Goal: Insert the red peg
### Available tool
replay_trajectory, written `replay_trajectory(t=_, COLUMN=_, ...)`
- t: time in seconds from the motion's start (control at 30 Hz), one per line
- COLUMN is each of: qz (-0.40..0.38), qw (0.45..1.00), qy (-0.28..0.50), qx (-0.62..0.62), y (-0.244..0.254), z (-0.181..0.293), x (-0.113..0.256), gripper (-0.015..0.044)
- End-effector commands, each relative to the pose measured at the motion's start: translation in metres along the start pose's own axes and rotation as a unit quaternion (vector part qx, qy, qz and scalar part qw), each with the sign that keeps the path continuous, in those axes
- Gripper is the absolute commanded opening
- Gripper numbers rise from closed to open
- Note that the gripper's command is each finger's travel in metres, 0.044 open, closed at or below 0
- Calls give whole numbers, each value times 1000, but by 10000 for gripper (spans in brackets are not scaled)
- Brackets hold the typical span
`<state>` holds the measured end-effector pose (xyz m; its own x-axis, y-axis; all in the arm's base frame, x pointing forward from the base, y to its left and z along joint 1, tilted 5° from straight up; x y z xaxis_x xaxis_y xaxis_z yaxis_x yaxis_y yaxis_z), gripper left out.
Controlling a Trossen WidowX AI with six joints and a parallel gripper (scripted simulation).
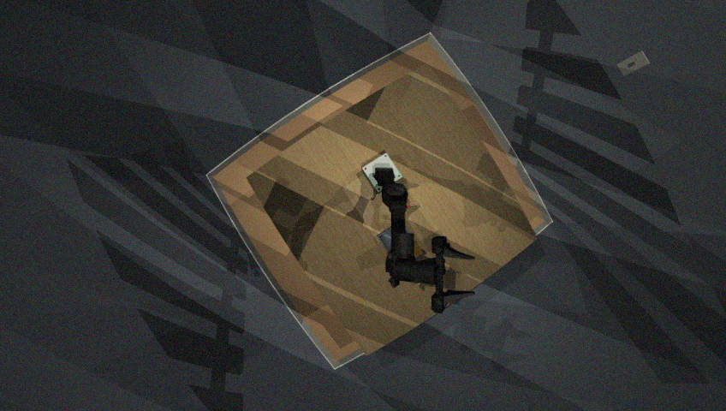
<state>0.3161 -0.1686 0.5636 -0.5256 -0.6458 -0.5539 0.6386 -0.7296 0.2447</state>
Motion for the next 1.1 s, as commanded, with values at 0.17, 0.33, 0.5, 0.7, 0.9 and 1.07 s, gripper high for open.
replay_trajectory(t=0.17, qz=-19, qw=994, qy=3, qx=-103, y=2, z=-5, x=-1, gripper=440)
replay_trajectory(t=0.33, qz=-40, qw=976, qy=9, qx=-216, y=5, z=-11, x=-1, gripper=440)
replay_trajectory(t=0.5, qz=-60, qw=943, qy=18, qx=-326, y=6, z=-18, x=-1, gripper=440)
replay_trajectory(t=0.7, qz=-83, qw=888, qy=31, qx=-451, y=7, z=-28, x=0, gripper=440)
replay_trajectory(t=0.9, qz=-105, qw=816, qy=48, qx=-566, y=7, z=-40, x=3, gripper=440)
replay_trajectory(t=1.07, qz=-122, qw=744, qy=65, qx=-653, y=5, z=-51, x=6, gripper=440)
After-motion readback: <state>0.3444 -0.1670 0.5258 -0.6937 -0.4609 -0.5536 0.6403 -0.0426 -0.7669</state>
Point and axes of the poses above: the point midway between the two fingers, 35 mm back from their tips, its own x axis back along the fingers, its own y axis across the jaws, z = x × y, the point moved 5 cm from there along x, back along the fingers, and after that the axes turned 14 degrees about x, right-handed, at the moved point
